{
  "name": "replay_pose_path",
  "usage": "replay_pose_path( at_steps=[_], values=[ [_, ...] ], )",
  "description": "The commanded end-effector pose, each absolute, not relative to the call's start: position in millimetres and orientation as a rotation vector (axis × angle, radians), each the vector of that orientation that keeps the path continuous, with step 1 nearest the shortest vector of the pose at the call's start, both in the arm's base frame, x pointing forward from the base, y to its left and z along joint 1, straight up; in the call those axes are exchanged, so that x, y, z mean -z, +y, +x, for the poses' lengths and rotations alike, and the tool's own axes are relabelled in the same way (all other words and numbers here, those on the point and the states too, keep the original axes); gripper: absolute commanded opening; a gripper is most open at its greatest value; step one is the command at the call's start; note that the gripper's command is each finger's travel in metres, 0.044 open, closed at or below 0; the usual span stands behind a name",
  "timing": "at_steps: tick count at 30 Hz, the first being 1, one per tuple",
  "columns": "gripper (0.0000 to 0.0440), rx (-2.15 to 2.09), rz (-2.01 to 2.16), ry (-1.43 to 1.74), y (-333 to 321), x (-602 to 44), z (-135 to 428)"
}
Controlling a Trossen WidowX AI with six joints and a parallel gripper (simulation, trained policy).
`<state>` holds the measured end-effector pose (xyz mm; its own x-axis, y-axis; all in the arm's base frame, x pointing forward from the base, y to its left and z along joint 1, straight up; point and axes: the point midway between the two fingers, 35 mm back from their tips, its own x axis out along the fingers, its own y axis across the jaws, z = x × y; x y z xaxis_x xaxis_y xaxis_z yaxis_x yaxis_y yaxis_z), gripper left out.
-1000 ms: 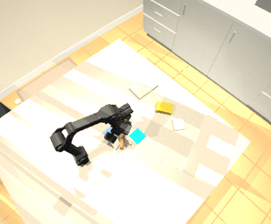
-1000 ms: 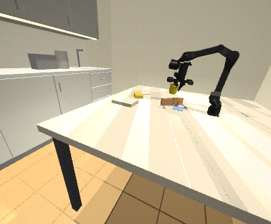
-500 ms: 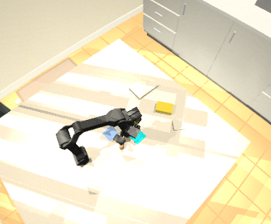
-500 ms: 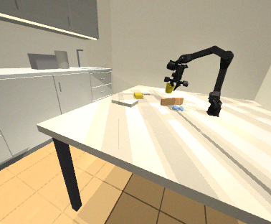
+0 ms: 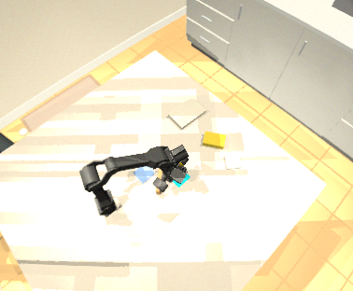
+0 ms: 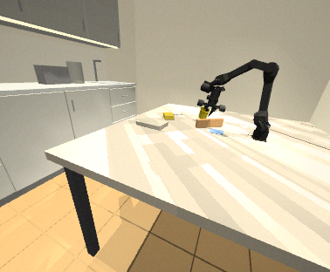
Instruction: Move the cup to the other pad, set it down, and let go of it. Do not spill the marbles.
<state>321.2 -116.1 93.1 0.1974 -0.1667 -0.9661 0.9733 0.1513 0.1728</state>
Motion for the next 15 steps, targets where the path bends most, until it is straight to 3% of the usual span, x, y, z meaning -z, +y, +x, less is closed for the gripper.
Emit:
replay_pose_path(
  at_steps=[1, 4, 8, 15],
  values=[
    [0.0054, 1.067, 1.06, 1.009, -117.6, -81.8, 319.5],
    [0.0081, 1.072, 1.065, 1.011, -118.7, -75.4, 318.3],
    [0.0159, 1.064, 1.093, 0.985, -121.5, -77.2, 321.3],
    [0.0175, 1.032, 1.126, 0.962, -121.4, -88.6, 319.9]
  ],
)
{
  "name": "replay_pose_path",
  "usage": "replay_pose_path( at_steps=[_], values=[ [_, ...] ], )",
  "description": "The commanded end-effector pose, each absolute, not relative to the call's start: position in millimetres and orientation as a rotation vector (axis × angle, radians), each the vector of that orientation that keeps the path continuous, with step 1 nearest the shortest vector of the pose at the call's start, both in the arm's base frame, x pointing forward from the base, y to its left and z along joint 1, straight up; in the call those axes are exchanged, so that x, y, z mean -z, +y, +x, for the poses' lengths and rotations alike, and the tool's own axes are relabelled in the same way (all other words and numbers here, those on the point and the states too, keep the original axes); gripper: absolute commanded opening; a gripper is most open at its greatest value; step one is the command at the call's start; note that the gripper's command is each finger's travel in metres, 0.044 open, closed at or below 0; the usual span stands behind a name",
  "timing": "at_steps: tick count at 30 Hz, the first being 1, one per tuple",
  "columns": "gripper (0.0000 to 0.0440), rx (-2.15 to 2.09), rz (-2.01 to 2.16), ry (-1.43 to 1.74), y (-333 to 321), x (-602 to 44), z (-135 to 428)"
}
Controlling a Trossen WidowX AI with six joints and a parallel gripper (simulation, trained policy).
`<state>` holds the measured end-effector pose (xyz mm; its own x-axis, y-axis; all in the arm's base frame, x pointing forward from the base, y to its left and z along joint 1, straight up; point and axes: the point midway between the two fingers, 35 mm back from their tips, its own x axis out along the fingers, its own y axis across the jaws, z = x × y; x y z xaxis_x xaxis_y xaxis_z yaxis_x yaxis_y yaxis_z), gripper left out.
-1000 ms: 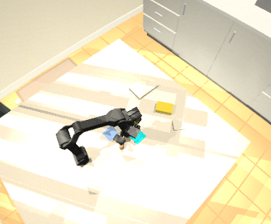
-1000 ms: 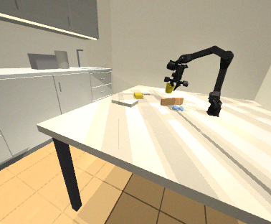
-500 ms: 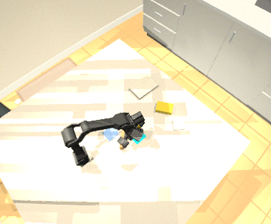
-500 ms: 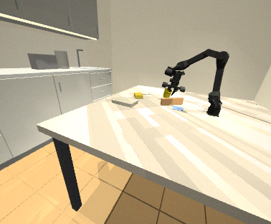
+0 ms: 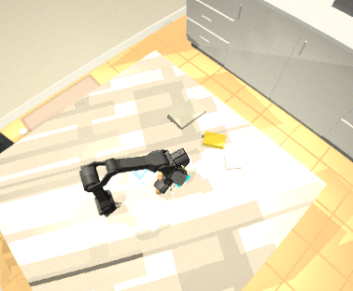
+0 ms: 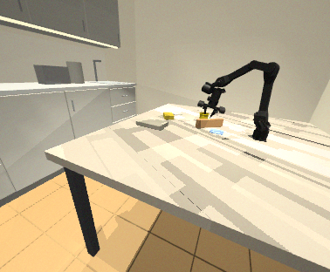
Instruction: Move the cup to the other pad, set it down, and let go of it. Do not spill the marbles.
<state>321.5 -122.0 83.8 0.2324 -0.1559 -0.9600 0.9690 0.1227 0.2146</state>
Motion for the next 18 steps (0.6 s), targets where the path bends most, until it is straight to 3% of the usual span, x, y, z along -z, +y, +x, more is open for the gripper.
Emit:
replay_pose_path(
  at_steps=[1, 14, 18],
  values=[
    [0.0179, 1.028, 1.13, 0.96, -121.2, -90.5, 319.1],
    [0.0236, 0.989, 1.186, 0.906, -121.5, -128.0, 309.0],
    [0.0291, 0.977, 1.197, 0.874, -124.5, -144.4, 307.6]
  ],
)
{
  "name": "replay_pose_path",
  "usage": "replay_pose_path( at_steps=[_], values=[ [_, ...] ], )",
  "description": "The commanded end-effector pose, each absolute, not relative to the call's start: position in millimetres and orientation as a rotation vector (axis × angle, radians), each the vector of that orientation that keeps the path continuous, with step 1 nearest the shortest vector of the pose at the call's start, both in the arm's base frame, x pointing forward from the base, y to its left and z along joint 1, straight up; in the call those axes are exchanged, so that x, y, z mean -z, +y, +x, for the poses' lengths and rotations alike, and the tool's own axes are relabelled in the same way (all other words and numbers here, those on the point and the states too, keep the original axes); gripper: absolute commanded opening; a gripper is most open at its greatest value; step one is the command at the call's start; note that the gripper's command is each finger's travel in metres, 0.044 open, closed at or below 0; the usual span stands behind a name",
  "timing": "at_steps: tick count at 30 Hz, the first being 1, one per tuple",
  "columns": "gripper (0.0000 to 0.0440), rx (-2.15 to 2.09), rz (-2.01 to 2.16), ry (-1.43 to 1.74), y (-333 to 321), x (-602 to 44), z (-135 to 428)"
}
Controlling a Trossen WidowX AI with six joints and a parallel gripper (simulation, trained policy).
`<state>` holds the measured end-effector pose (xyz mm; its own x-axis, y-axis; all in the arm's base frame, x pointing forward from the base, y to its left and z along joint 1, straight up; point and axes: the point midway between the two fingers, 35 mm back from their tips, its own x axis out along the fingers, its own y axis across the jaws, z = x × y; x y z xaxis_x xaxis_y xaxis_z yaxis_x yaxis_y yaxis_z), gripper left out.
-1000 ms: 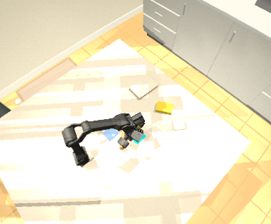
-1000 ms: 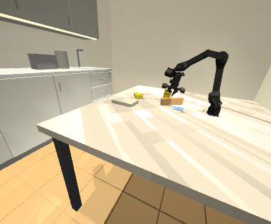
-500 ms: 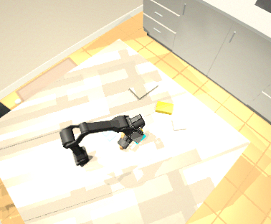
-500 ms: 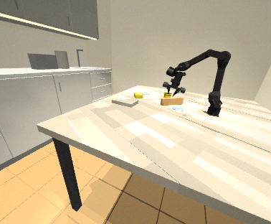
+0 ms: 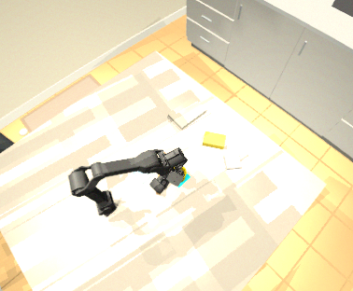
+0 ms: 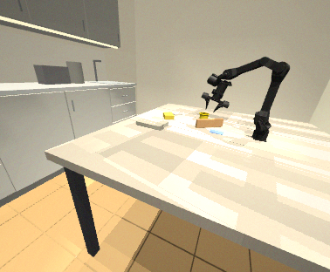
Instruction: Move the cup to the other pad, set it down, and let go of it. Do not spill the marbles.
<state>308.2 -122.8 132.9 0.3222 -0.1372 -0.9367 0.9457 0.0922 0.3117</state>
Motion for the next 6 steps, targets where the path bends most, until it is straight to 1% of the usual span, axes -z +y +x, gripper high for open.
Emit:
replay_pose_path(
  at_steps=[1, 6],
  values=[
    [0.0311, 0.977, 1.201, 0.868, -125.4, -147.9, 307.0],
    [0.0417, 0.98, 1.222, 0.835, -131.0, -165.0, 305.1]
  ],
)
